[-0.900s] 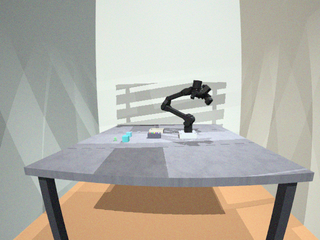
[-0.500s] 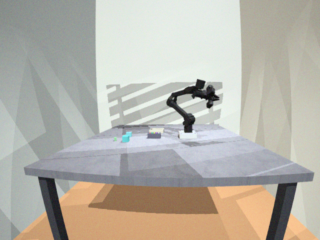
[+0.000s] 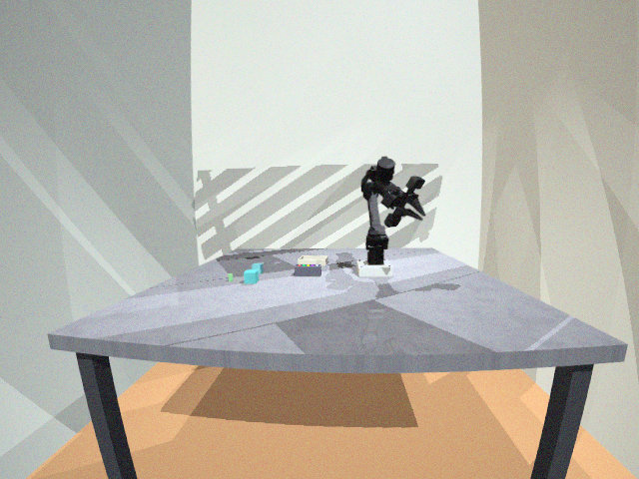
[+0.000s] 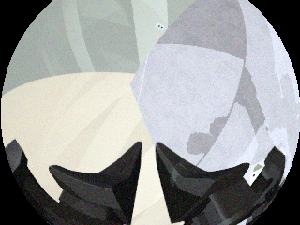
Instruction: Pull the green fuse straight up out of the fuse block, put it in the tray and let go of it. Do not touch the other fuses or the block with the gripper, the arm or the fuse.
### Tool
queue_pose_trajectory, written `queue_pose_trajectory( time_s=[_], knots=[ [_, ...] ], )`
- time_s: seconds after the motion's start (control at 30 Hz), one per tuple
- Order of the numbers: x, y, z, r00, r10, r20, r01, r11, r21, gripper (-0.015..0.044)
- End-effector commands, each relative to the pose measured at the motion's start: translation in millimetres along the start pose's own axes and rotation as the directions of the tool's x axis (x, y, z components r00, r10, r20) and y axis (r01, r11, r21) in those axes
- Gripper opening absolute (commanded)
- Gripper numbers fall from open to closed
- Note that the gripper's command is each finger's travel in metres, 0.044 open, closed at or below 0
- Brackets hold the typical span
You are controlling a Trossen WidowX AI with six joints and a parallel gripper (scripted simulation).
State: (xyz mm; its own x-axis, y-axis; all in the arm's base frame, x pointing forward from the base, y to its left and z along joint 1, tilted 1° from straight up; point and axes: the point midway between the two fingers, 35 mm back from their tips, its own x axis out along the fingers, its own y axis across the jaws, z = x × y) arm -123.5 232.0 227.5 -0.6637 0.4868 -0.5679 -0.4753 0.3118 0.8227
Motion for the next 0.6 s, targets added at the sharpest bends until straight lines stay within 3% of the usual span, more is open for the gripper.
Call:
queue_pose_trajectory(
  time_s=[0.0,0.27,0.43,0.57],
  knots=[
    [-12,-31,59,0.978,-0.126,0.166,0.080,0.963,0.258,0.0065],
    [-74,-123,150,0.833,-0.423,0.356,0.030,0.678,0.735,0.0065],
    [-130,-192,175,0.718,-0.599,0.355,-0.119,0.397,0.910,0.0065],
    [-177,-248,175,0.637,-0.712,0.295,-0.271,0.151,0.951,0.0065]
  ],
)
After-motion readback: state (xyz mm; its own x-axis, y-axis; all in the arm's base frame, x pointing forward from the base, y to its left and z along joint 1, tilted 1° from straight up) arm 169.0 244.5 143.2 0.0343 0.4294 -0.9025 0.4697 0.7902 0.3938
